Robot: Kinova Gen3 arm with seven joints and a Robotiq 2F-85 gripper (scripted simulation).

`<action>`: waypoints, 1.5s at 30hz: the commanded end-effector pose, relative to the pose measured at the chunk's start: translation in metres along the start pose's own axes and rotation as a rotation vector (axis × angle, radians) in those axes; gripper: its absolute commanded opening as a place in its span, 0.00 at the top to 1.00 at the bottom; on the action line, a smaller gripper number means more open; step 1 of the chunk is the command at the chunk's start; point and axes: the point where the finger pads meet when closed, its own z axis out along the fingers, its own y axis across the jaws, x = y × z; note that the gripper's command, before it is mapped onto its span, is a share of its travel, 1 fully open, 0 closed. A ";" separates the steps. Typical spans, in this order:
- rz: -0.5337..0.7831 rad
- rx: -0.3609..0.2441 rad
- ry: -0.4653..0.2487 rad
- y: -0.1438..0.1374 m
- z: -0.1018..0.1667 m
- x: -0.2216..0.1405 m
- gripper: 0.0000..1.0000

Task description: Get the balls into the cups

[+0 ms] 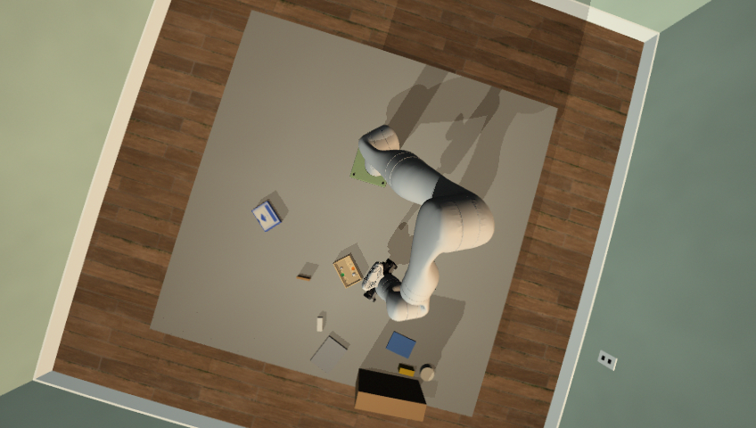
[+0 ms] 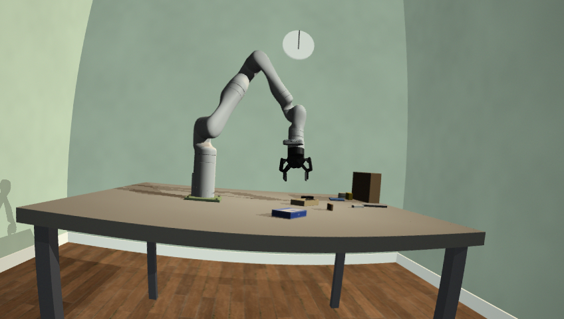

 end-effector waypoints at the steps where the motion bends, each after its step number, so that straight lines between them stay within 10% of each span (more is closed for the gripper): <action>1: 0.017 -0.003 -0.001 -0.004 0.001 0.005 0.00; 45: 0.183 -0.066 -0.063 -0.022 0.013 0.031 0.00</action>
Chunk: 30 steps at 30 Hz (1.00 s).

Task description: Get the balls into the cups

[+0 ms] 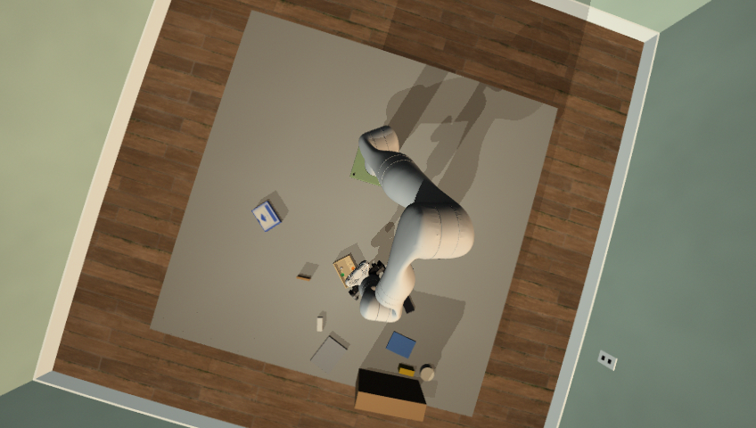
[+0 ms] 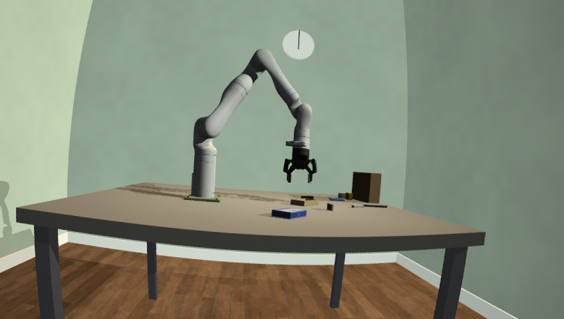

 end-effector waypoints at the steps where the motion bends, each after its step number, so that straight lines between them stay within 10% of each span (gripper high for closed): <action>1: 0.008 0.000 -0.001 -0.002 0.000 0.002 0.00; 30: 0.115 -0.032 -0.042 -0.018 0.005 0.017 0.00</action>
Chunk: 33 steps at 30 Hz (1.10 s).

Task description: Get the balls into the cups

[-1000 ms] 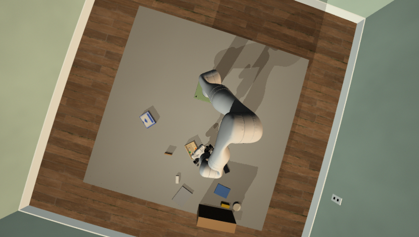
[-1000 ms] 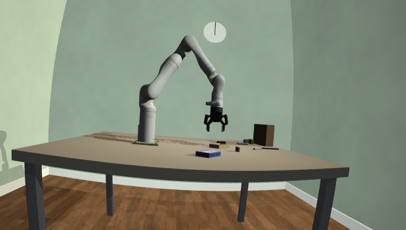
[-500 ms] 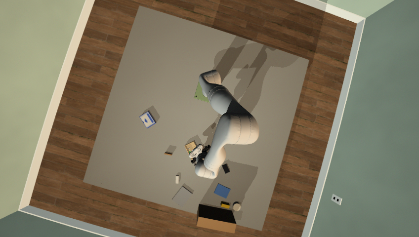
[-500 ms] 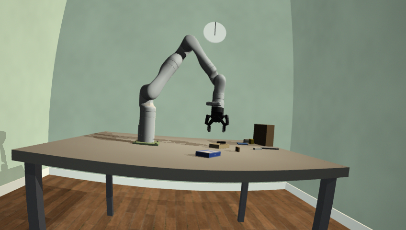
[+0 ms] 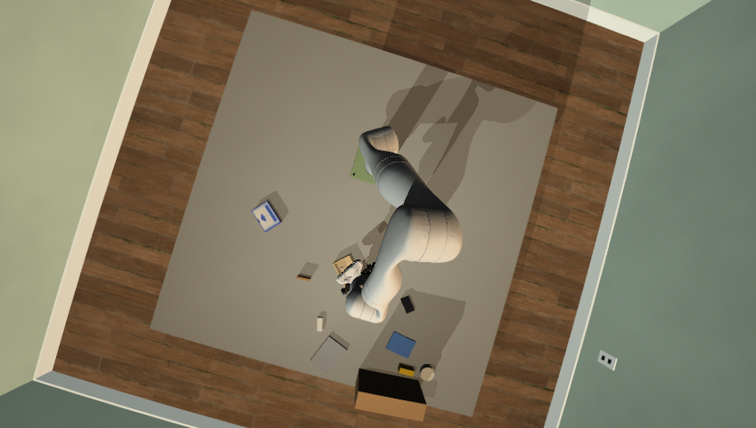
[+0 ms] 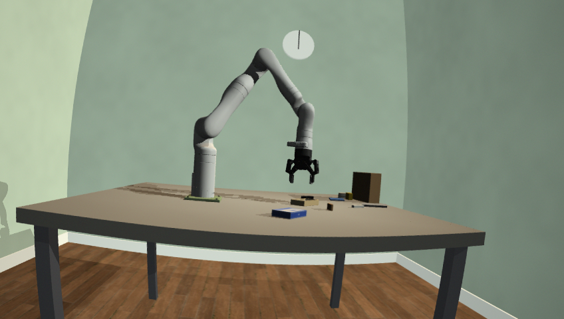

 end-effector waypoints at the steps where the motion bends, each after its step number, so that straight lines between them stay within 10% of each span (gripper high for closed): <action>1: 0.016 -0.002 -0.003 -0.004 0.000 0.004 0.00; 33: 0.098 -0.021 -0.036 -0.018 0.003 0.015 0.00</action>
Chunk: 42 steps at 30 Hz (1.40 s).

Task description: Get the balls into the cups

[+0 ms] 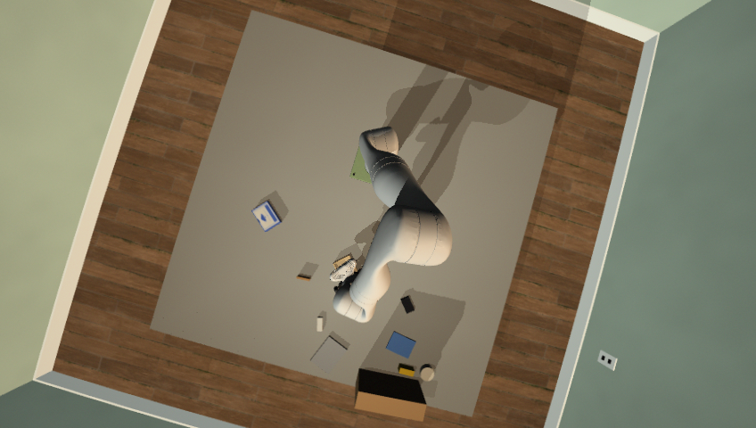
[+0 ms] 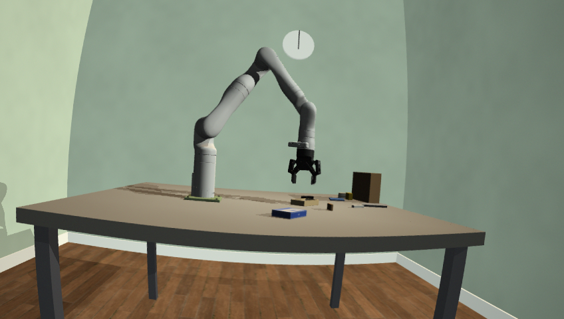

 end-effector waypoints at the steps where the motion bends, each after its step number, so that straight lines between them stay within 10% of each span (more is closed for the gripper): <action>1: 0.012 0.000 -0.003 -0.003 0.000 0.003 0.00; 42: 0.087 -0.015 -0.033 -0.017 0.001 0.012 0.00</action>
